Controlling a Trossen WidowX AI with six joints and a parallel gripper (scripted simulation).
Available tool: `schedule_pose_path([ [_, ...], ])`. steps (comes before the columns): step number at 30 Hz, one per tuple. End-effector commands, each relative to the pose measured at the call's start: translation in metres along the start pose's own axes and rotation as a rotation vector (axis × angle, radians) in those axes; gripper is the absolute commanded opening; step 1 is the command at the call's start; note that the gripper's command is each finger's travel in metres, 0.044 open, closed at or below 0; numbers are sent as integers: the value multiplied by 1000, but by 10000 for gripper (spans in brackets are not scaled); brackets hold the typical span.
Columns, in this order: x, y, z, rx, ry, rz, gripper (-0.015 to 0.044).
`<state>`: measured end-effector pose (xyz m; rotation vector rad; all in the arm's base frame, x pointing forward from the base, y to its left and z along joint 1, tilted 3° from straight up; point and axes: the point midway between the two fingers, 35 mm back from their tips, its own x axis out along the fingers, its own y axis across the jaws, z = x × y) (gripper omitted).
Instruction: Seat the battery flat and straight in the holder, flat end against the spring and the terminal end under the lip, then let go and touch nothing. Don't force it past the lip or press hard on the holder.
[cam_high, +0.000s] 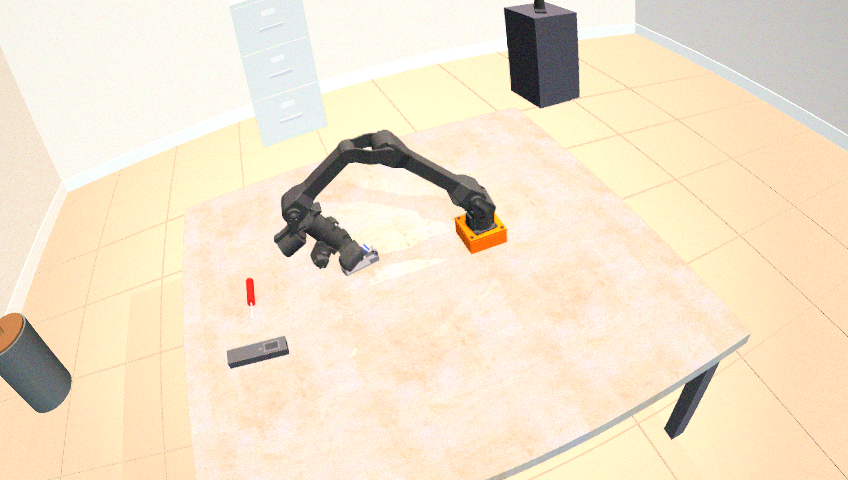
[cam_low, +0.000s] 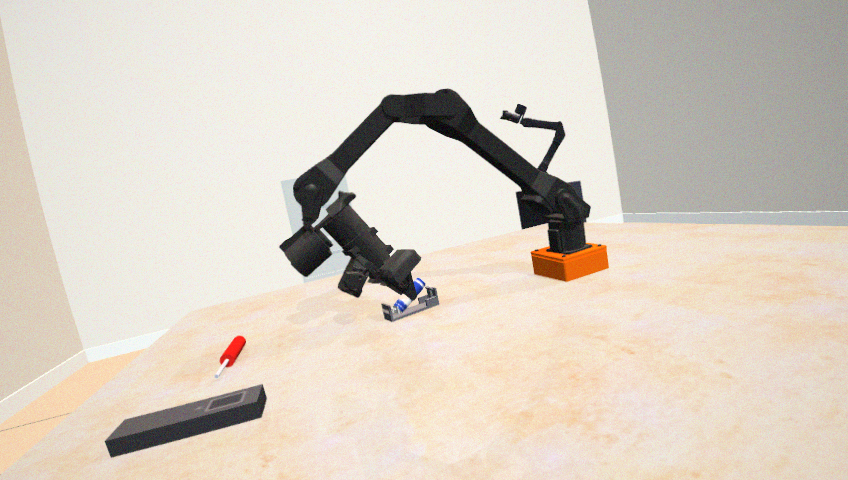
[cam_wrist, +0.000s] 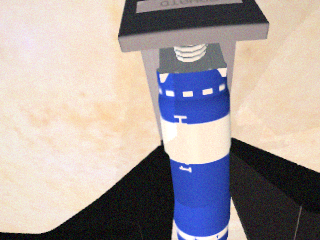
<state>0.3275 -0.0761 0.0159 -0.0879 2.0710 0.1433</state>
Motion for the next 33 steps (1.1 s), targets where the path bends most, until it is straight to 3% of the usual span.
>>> schedule_pose_path([
  [1, -3, 0, 5, 6, -12, 3, 68],
  [33, -3, -1, 10, 6, -78, 12, 68],
])
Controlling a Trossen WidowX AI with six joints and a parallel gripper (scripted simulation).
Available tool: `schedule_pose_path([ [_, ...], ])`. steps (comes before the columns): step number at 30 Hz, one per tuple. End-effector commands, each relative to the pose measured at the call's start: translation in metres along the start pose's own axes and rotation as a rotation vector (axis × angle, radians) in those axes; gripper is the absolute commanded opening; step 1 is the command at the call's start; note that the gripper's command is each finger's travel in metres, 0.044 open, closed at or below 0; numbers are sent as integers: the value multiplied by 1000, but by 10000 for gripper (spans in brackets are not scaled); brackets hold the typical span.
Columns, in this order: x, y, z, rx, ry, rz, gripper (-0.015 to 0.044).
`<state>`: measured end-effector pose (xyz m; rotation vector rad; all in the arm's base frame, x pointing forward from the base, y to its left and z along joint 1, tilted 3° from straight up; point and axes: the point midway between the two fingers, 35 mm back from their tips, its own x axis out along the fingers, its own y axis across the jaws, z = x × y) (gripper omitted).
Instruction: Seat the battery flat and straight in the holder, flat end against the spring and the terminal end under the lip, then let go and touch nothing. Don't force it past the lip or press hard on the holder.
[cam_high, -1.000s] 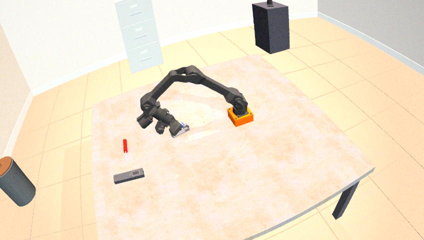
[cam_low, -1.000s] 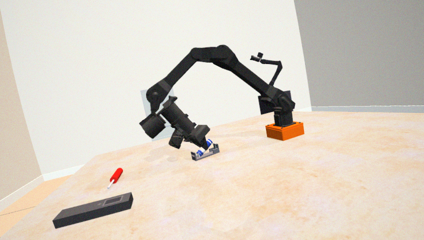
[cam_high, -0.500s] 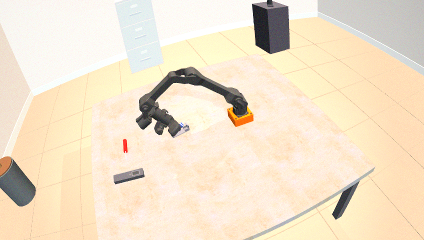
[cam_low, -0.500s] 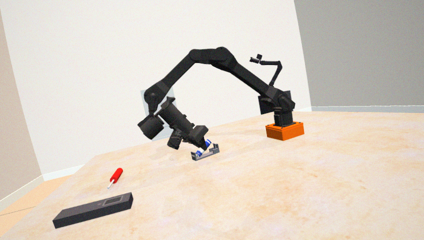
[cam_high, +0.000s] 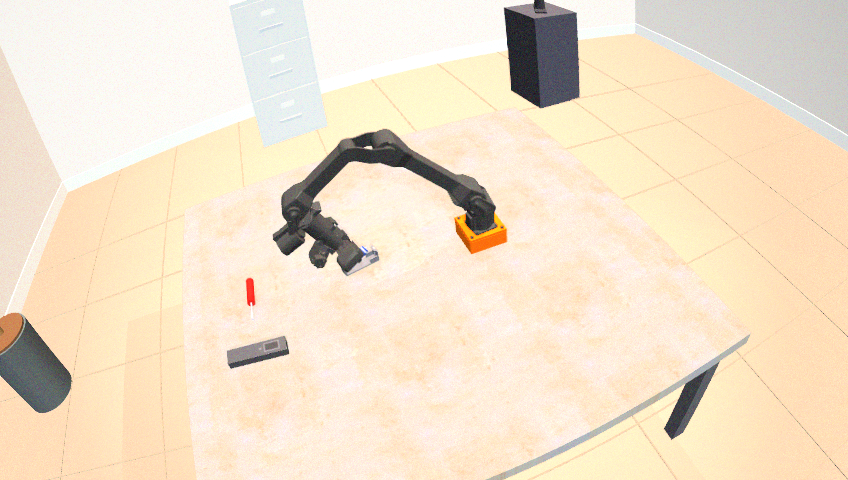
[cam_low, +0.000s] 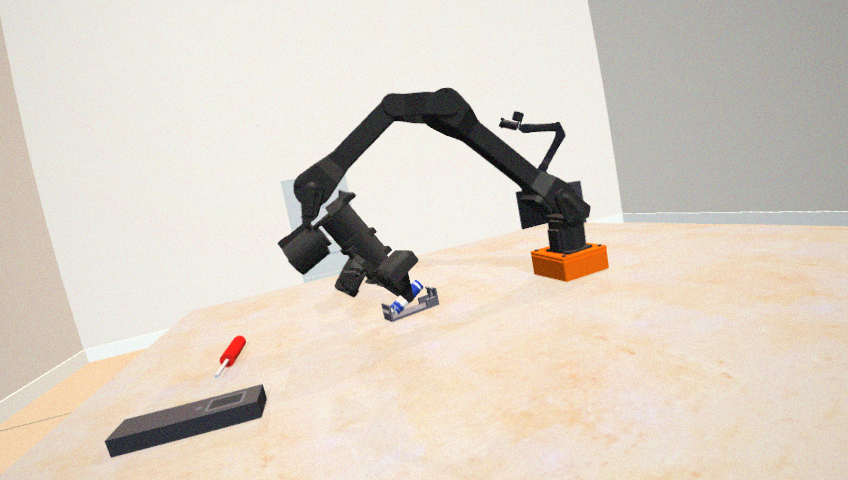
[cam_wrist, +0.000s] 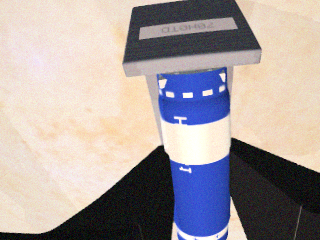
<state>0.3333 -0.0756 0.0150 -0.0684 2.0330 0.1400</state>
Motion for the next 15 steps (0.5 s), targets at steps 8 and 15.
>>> schedule_pose_path([
  [8, 1, -1, 4, -4, -75, 5, 68],
  [15, 2, -1, 4, -4, -108, 7, 68],
])
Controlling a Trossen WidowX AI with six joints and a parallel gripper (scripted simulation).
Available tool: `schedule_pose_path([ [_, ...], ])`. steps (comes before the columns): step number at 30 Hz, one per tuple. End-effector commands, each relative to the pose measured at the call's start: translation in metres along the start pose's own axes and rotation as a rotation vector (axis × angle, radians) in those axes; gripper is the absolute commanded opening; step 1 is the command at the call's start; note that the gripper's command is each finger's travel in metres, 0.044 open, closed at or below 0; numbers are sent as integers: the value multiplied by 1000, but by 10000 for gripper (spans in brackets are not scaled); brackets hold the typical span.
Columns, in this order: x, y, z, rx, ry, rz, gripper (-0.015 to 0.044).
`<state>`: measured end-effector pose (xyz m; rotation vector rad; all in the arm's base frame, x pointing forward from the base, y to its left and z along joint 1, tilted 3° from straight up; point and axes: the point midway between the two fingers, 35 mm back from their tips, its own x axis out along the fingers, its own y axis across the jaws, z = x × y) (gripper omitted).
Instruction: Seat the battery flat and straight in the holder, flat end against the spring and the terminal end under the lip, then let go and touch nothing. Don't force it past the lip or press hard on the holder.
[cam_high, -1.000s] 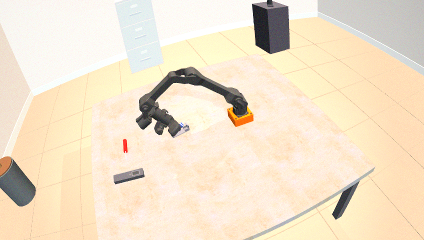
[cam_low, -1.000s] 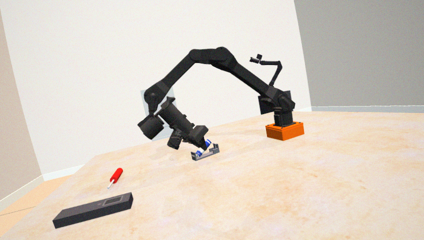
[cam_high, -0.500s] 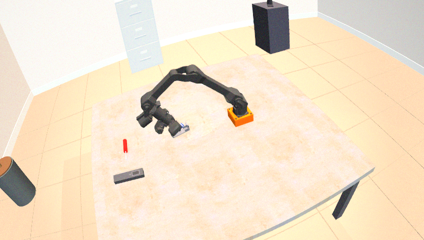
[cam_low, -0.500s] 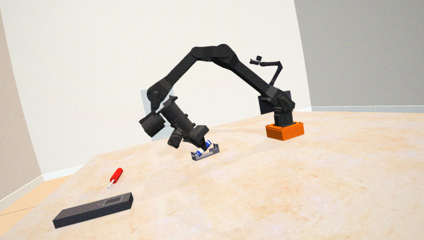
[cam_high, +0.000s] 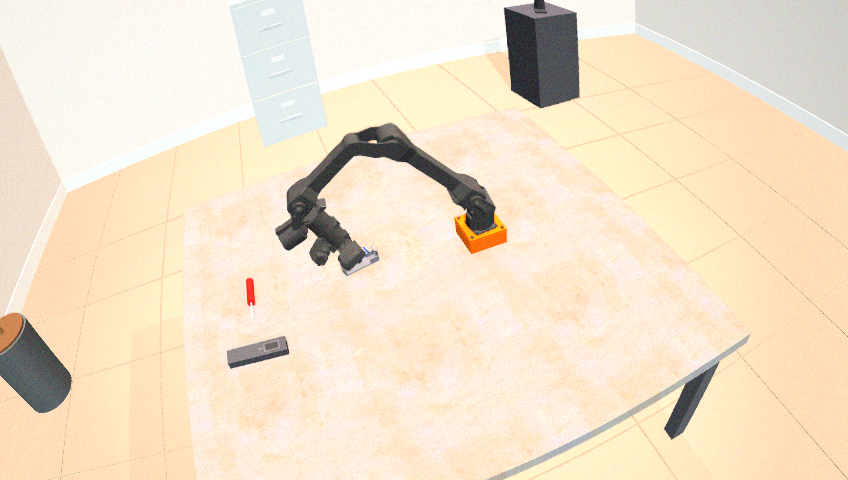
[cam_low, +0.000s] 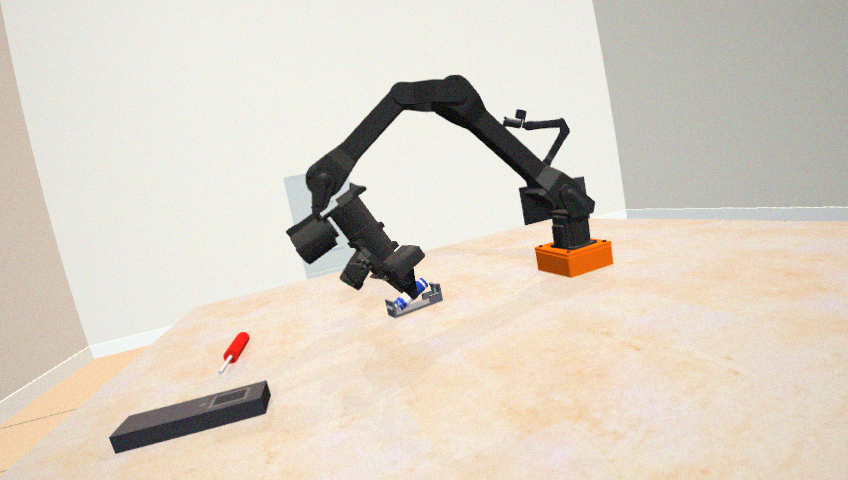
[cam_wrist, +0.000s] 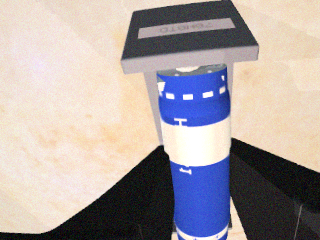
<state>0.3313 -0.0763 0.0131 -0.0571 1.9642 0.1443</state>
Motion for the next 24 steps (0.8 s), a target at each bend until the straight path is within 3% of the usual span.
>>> schedule_pose_path([
  [1, 0, 0, 5, -4, -43, 2, 68],
  [24, 4, -1, 3, -9, -149, 6, 68],
])
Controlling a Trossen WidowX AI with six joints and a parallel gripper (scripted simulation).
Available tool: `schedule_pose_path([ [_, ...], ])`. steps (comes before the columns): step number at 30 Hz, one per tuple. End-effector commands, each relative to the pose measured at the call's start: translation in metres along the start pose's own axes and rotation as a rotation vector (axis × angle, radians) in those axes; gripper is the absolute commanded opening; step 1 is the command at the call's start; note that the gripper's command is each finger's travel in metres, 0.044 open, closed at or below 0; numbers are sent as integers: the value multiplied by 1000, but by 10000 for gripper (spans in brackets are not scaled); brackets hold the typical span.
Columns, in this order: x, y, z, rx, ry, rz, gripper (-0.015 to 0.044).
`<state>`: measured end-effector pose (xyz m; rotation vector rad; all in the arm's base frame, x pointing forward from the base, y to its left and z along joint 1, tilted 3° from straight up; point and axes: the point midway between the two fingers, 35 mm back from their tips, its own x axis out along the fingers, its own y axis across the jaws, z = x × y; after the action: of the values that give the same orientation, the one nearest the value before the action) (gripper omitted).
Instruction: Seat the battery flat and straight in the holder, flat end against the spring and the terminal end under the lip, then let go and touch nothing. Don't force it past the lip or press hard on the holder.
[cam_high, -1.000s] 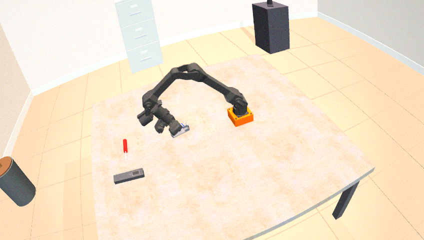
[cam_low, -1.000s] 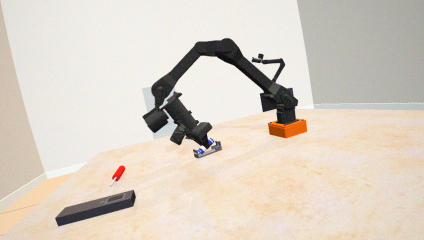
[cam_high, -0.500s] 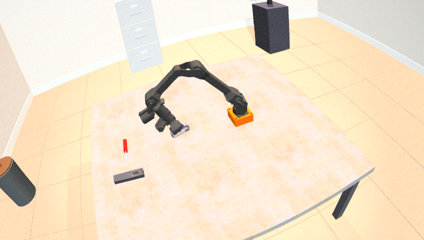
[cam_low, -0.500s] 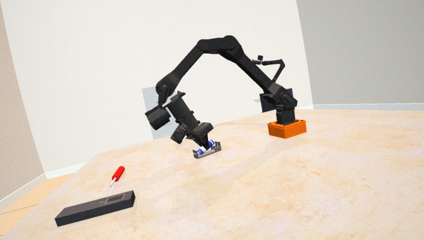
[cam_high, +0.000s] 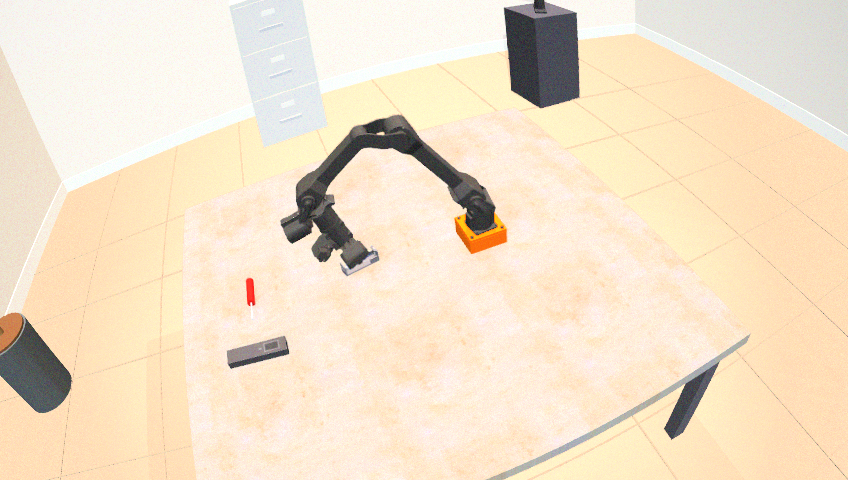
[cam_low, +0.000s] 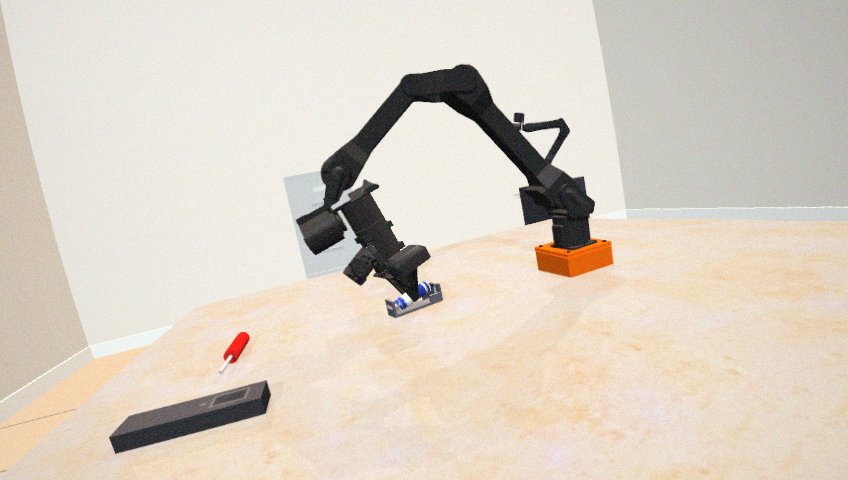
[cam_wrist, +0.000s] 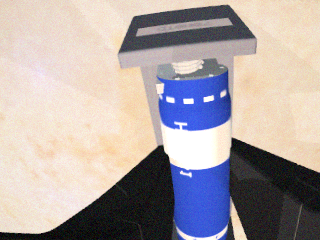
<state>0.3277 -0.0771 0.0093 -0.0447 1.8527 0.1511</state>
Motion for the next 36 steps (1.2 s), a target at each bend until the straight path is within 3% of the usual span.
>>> schedule_pose_path([
  [1, 0, 0, 4, -6, -42, 1, 68],
  [36, 6, 0, -2, -22, -198, -2, 68],
])
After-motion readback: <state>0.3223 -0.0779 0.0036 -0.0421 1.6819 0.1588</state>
